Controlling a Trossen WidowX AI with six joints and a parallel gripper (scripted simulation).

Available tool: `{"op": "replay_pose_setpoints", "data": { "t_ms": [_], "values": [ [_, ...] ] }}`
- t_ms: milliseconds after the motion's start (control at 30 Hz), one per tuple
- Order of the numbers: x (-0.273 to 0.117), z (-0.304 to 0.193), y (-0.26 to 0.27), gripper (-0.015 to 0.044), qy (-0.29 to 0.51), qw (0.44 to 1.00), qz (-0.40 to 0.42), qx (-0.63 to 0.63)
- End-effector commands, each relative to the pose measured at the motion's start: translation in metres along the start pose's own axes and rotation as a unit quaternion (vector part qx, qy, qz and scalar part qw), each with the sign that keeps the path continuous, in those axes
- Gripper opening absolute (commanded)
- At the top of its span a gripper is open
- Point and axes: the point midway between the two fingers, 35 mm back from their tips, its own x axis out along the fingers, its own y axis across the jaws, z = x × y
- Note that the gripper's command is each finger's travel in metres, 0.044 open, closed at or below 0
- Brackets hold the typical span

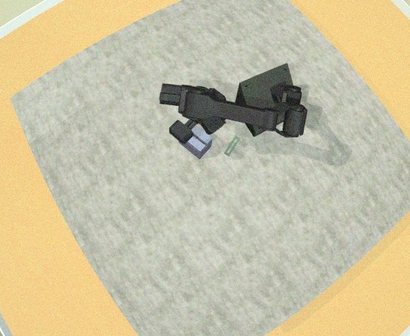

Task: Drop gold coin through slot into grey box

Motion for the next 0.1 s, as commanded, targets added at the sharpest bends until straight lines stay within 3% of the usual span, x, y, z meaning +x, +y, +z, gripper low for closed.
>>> {"op": "replay_pose_setpoints", "data": {
  "t_ms": [0, 67],
  "values": [
    [-0.002, 0.001, -0.001, 0.044, 0.001, 1.0, 0.002, -0.005],
    [-0.002, 0.001, -0.001, 0.044, 0.001, 1.0, 0.002, -0.005]
  ]
}}
